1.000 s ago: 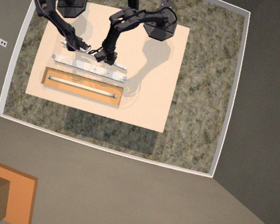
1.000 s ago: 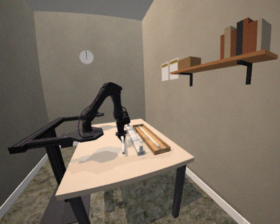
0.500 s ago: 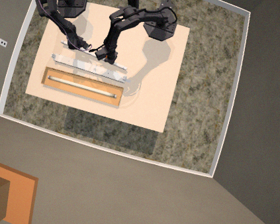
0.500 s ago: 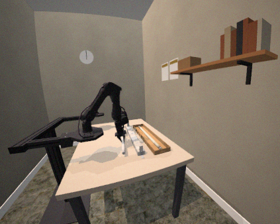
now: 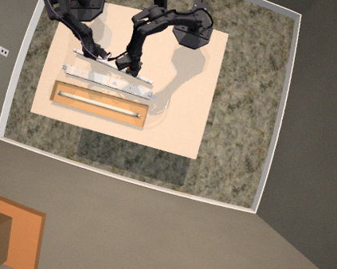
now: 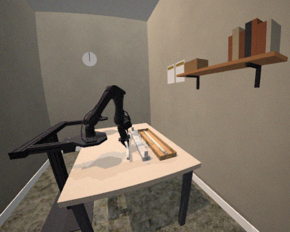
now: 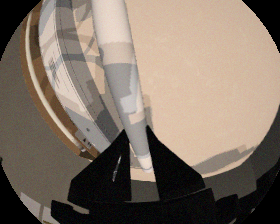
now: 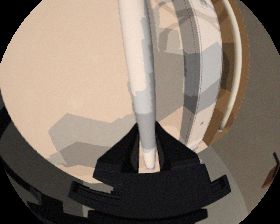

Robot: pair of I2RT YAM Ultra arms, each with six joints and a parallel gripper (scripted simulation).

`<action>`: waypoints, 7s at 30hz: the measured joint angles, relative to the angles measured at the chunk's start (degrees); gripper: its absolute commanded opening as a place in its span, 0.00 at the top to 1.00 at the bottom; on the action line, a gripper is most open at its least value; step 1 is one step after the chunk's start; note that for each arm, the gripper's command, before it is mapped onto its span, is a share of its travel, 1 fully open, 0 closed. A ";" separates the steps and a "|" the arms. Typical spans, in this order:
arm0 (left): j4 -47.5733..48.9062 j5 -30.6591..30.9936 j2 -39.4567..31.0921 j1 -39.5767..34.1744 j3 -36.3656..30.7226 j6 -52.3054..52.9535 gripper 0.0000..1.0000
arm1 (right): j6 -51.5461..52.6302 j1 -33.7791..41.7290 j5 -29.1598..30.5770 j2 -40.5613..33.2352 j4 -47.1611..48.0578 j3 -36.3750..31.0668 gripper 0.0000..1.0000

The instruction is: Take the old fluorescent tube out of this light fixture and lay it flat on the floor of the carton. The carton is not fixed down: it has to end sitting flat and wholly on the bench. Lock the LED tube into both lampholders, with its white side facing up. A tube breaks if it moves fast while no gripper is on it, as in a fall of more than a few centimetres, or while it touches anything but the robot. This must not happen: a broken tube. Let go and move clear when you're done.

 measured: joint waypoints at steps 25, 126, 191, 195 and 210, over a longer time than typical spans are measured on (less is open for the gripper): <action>9.33 -3.76 -0.76 -1.66 -5.73 -0.55 0.89 | 1.42 2.60 3.72 1.46 10.62 -4.59 0.89; 20.94 -8.35 3.08 -3.34 -10.12 -0.52 0.51 | 2.12 4.46 8.37 12.41 26.99 -5.79 0.89; -38.18 9.68 12.07 9.16 29.05 8.66 0.51 | 2.12 4.46 8.37 12.41 26.99 -5.79 0.89; -43.19 11.54 13.40 10.88 32.52 9.77 0.51 | 2.12 4.46 8.37 12.41 26.99 -5.79 0.89; -56.19 15.43 17.66 13.66 44.33 12.44 0.51 | 2.12 4.46 8.37 12.41 26.99 -5.79 0.89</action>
